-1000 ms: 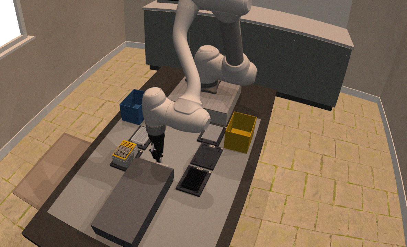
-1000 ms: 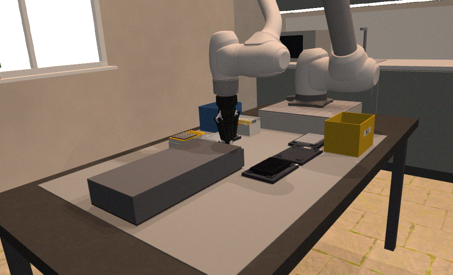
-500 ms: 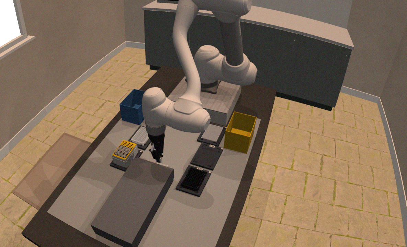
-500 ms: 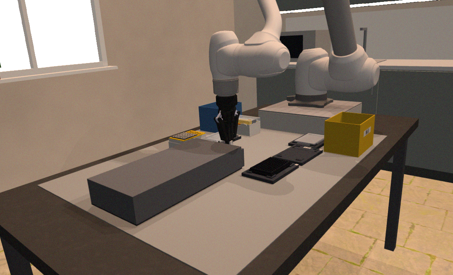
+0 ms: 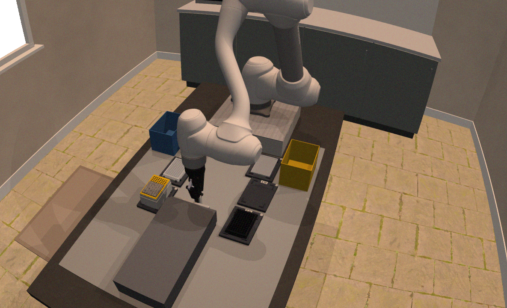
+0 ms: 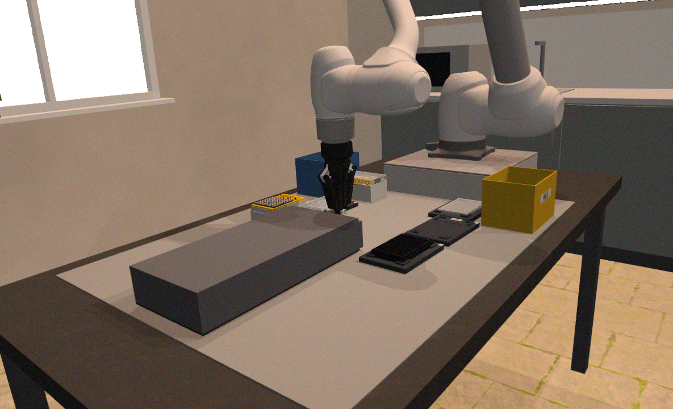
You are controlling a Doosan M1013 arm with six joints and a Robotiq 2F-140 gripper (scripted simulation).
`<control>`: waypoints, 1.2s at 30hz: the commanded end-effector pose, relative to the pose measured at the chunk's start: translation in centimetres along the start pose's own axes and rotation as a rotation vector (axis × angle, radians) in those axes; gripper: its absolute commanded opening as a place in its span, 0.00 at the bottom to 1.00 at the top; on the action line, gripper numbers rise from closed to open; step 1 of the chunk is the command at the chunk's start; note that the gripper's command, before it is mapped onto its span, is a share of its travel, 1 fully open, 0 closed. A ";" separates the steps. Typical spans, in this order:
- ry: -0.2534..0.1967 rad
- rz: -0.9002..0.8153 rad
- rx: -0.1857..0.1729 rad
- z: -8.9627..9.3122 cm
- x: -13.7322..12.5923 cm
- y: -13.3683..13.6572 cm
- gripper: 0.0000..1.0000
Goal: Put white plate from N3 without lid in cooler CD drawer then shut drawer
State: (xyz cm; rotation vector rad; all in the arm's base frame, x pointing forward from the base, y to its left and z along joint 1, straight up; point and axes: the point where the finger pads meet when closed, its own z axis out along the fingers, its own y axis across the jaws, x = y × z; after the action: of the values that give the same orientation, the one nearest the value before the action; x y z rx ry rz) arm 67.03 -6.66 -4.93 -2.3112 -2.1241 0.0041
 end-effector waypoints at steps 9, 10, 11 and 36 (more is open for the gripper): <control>0.000 0.000 -0.004 -0.1 0.0 0.2 0.00; 0.000 0.000 -0.004 -0.1 0.0 0.0 0.00; 0.000 0.000 -0.004 -0.1 0.0 -0.1 0.00; 0.000 0.000 -0.004 0.0 0.0 -3.2 0.00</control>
State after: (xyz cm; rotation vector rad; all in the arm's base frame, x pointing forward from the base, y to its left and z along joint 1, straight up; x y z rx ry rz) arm 64.25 -6.43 -4.88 -2.3132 -2.1259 0.0005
